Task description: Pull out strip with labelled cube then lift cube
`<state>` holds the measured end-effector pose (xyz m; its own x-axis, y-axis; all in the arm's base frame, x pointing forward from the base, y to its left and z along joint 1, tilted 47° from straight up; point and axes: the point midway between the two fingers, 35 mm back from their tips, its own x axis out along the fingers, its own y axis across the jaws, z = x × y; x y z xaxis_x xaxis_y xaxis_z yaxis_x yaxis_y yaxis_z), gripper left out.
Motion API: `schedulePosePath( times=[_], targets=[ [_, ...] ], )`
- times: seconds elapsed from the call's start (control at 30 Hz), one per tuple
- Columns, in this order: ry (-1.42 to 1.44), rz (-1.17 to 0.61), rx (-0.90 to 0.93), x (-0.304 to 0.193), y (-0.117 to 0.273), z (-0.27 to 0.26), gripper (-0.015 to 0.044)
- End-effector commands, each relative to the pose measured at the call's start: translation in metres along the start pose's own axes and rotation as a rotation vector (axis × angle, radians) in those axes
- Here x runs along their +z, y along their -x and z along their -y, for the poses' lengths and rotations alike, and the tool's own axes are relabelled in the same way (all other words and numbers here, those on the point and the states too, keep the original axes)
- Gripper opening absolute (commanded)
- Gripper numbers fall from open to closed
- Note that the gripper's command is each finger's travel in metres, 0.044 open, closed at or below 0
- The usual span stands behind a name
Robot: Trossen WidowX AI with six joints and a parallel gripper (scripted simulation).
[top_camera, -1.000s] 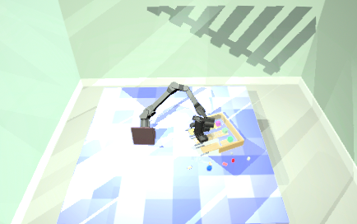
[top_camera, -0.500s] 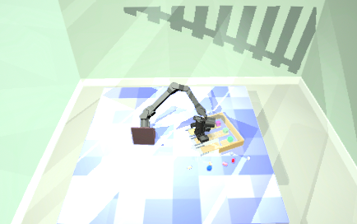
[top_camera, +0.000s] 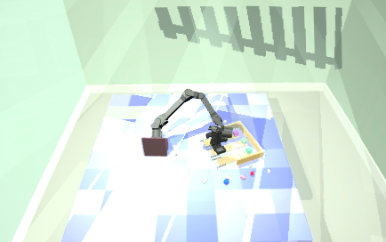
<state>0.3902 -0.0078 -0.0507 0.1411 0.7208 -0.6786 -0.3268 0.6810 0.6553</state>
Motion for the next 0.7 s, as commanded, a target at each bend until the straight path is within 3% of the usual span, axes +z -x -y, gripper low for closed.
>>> schedulePosePath(
  times=[0.0,0.67],
  targets=[
    [-0.002,-0.019,-0.001,-0.012,-0.004,0.000,0.0000],
    [-0.003,-0.020,-0.001,-0.043,-0.003,0.000,0.0000]
  ],
)
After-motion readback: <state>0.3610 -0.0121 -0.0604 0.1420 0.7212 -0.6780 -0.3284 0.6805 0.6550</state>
